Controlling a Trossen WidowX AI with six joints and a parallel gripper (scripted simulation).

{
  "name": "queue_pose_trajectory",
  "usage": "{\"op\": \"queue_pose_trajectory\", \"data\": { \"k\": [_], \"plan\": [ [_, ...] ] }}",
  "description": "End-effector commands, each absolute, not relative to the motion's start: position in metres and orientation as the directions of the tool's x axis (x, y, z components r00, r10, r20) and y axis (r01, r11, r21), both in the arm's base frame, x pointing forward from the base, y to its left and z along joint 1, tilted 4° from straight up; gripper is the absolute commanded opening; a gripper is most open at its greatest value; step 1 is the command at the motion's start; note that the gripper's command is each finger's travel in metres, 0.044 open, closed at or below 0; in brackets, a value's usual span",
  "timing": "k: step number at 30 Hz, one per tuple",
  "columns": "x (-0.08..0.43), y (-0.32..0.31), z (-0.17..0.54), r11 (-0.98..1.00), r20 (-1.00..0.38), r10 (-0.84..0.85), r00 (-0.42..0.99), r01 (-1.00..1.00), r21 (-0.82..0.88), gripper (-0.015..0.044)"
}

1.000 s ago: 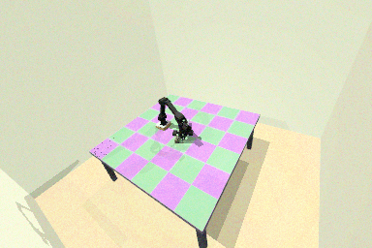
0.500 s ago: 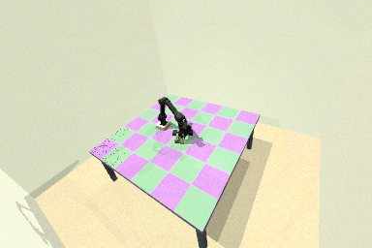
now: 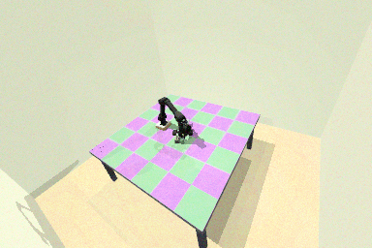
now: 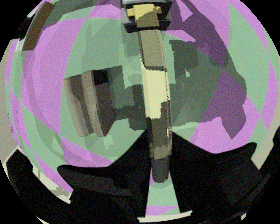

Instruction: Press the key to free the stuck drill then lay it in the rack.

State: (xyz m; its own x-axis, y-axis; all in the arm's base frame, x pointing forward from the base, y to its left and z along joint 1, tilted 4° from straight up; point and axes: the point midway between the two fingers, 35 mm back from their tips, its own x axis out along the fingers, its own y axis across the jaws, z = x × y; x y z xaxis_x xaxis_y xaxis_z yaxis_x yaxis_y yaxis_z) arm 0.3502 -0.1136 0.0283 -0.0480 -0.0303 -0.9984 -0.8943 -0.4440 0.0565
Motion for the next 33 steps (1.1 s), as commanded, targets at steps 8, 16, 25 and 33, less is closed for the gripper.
{"op": "queue_pose_trajectory", "data": {
  "k": [8, 16, 25, 33],
  "plan": [
    [0.3517, -0.1144, 0.0326, -0.441, -0.999, -0.034, -0.043, -0.896, 0.054, 0.0],
    [0.352, -0.1145, 0.034, -0.441, -0.999, -0.034, -0.043, -0.896, 0.054, 0.0],
    [0.3524, -0.1147, 0.0355, -0.441, -0.999, -0.034, -0.043, -0.896, 0.054, 0.0],
    [0.3528, -0.115, 0.0368, -0.441, -0.999, -0.034, -0.043, -0.896, 0.054, 0.0]
  ]
}}
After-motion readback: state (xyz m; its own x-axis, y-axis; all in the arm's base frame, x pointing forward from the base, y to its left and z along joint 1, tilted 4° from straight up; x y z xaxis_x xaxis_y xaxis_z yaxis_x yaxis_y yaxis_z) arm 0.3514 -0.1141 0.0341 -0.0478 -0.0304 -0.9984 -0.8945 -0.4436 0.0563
